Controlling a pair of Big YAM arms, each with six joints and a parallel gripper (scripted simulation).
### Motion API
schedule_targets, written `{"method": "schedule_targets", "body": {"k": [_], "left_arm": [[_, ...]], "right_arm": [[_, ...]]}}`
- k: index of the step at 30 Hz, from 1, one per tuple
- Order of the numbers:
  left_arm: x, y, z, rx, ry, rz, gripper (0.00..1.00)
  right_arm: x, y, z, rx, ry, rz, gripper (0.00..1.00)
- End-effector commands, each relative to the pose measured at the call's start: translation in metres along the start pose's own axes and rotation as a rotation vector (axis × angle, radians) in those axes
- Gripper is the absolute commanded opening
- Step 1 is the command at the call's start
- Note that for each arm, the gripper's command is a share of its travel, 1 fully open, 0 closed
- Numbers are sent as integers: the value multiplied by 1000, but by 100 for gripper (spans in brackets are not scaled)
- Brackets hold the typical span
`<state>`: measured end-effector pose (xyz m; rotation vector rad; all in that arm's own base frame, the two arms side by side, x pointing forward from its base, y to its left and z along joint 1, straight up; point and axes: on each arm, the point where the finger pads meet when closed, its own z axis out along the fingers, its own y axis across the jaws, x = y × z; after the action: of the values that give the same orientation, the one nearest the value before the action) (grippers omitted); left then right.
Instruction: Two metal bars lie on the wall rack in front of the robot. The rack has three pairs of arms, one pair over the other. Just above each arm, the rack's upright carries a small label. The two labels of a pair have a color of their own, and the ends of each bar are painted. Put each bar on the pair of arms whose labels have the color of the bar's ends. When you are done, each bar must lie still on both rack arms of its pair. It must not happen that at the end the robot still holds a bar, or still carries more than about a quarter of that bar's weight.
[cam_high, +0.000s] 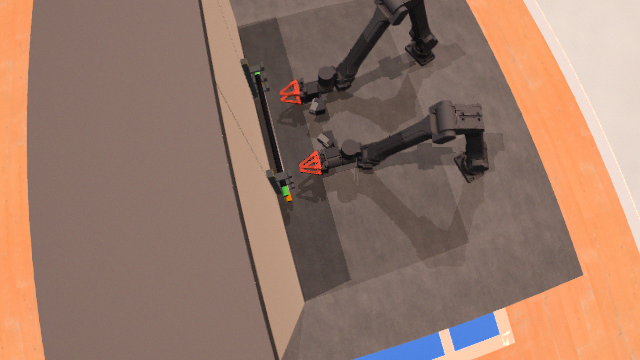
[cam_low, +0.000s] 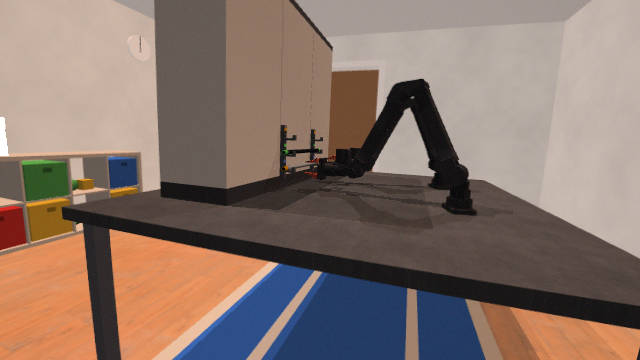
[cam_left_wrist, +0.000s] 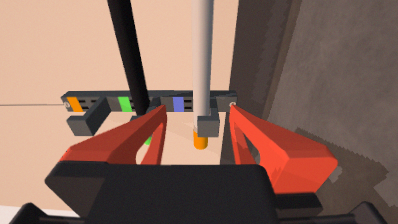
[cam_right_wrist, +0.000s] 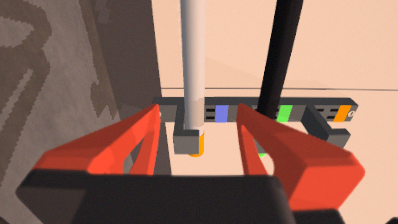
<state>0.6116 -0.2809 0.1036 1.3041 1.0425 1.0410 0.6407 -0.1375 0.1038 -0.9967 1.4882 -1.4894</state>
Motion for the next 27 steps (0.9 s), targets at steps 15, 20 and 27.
{"method": "schedule_targets", "body": {"k": [15, 20, 27], "left_arm": [[6, 7, 16, -30, 7, -7, 54], [6, 7, 22, -30, 8, -7, 54], [7, 10, 28, -35, 10, -8, 54]], "right_arm": [[-10, -2, 14, 25, -12, -3, 53], [-10, -1, 20, 25, -12, -3, 53], [-10, -3, 26, 26, -11, -3, 53]]}}
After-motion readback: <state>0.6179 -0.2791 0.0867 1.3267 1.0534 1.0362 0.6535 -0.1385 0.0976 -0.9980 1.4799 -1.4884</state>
